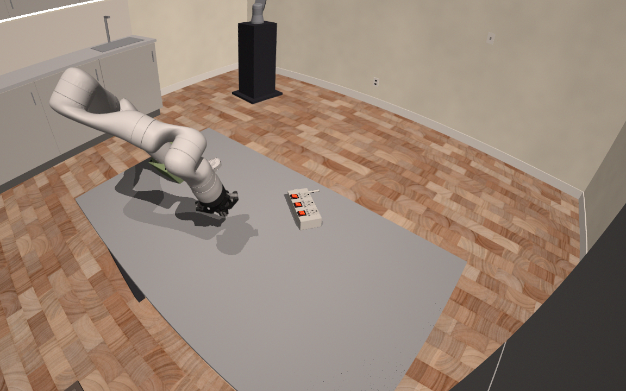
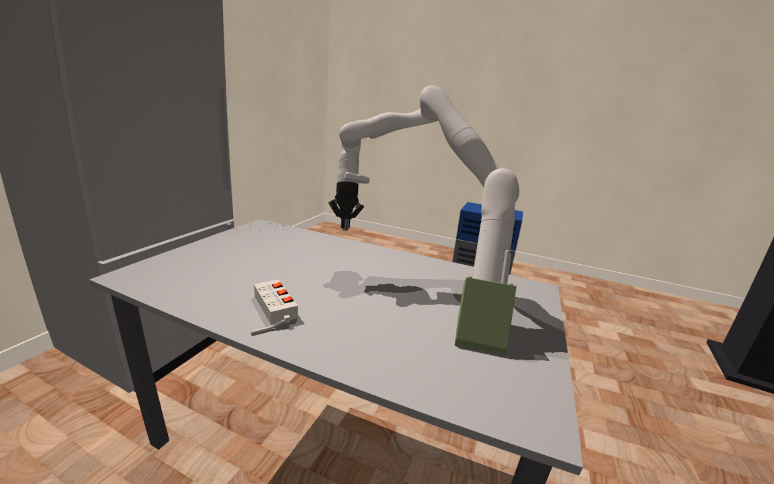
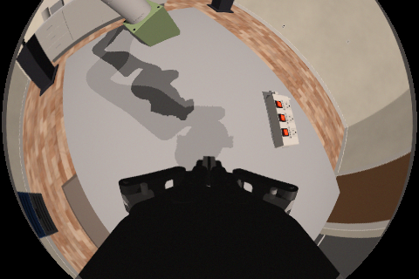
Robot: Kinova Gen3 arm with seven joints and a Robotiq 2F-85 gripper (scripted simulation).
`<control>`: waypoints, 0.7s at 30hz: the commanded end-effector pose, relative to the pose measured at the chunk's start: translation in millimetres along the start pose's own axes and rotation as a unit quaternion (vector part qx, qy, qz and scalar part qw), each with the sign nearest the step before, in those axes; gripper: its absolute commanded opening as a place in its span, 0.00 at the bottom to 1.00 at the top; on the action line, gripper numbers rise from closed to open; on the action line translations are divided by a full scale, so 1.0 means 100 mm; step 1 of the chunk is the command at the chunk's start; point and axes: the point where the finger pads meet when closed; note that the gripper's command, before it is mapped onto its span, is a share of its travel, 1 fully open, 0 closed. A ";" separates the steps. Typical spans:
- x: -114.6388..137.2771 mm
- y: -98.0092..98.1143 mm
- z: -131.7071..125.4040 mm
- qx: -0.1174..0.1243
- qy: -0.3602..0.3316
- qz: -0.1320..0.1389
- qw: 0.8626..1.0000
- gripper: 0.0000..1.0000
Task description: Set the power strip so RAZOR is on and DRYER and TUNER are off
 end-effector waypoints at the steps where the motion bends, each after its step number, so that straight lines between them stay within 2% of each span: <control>1: 0.03 -0.01 0.04 0.001 0.003 0.000 1.000 0.00; 21: 0.04 -0.08 0.12 0.012 -0.022 -0.004 1.000 0.00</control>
Point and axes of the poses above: the point where the finger pads meet when closed, its own y axis back along the fingers, its own z axis across the jaws, x = y × z, and after that the axes turned 7 degrees about -y, right-handed
